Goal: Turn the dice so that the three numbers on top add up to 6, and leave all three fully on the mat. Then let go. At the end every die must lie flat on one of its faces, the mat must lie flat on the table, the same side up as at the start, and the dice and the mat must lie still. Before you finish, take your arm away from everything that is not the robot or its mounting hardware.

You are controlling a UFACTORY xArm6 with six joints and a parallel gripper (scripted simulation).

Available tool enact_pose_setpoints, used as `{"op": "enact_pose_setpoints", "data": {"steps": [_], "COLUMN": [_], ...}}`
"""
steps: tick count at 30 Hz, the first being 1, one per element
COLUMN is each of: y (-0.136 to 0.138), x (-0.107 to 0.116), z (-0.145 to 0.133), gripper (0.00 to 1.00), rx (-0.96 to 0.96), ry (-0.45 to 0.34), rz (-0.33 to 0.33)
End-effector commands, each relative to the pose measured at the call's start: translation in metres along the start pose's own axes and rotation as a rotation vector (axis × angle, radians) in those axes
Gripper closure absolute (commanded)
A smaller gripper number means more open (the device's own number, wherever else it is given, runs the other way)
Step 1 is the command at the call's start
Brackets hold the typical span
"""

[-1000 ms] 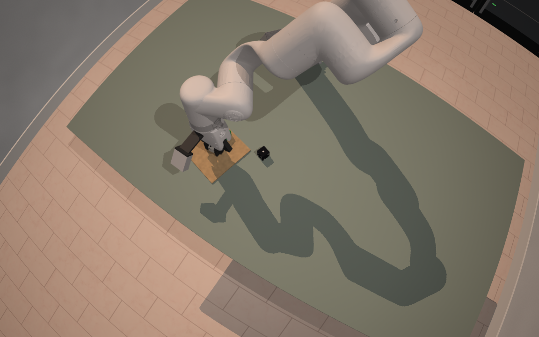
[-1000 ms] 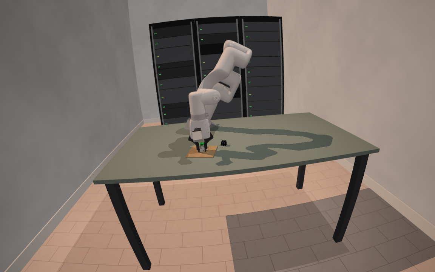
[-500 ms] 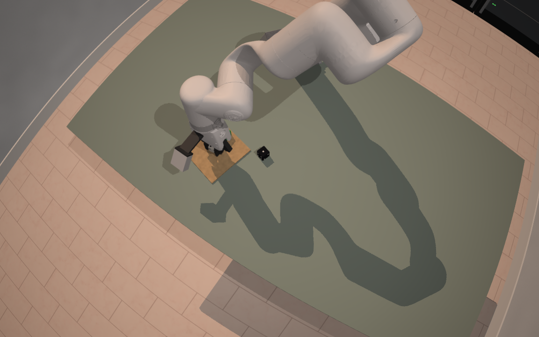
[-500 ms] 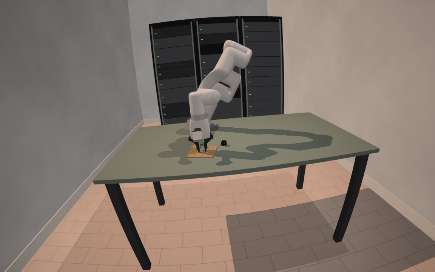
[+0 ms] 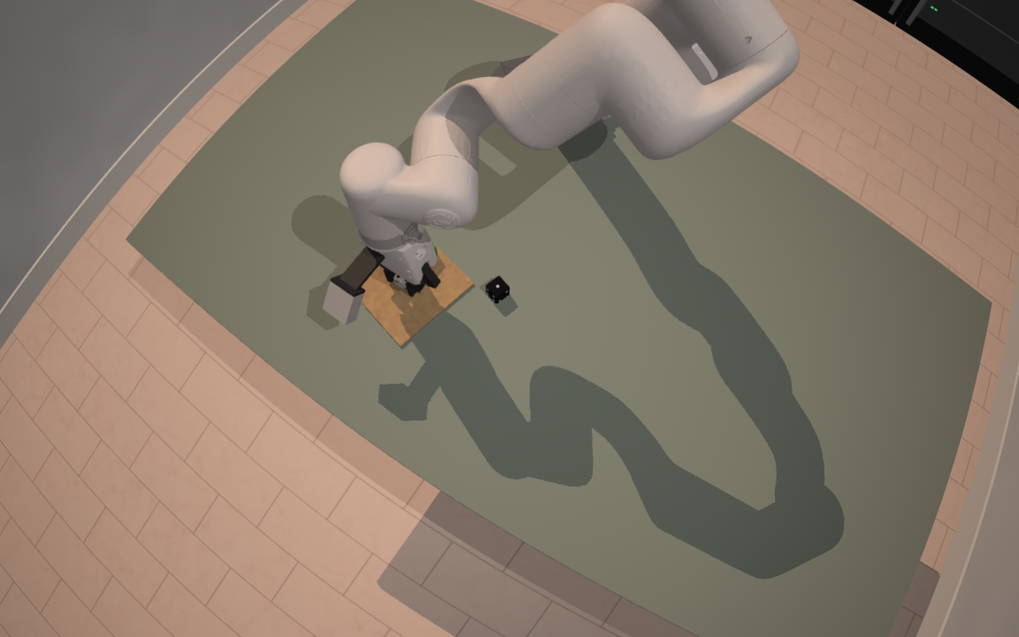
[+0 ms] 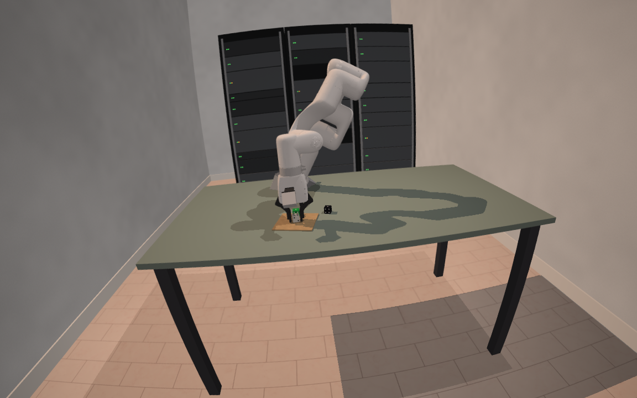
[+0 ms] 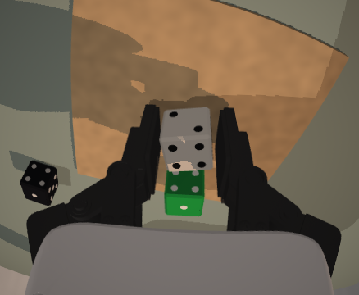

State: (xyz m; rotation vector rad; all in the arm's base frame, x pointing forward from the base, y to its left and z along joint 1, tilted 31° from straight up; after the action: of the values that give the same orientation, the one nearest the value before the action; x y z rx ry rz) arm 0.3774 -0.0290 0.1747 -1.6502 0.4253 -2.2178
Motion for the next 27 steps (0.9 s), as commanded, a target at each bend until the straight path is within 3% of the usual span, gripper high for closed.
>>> {"op": "enact_pose_setpoints", "data": {"steps": [1, 16, 22, 27], "y": [0.000, 0.000, 0.000, 0.000], "x": [0.001, 0.004, 0.015, 0.041], "z": [0.001, 0.001, 0.001, 0.001], "gripper": [0.58, 0.58, 0.58, 0.58], "rx": [0.001, 0.001, 0.001, 0.001], "ry": [0.003, 0.003, 0.003, 0.003], "rz": [-0.001, -0.001, -0.001, -0.001]}}
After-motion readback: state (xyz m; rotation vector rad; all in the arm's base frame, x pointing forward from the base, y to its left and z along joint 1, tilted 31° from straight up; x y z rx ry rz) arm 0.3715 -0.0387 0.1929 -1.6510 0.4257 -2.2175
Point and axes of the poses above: the point where the finger pads meet when closed, its own x axis back along the fingers, its own y axis across the jaws, z = x × y, the point moved 8 cm from there along x, back along the fingers, and after that the axes turned 2 degrees about -x, right-handed, at the moved point
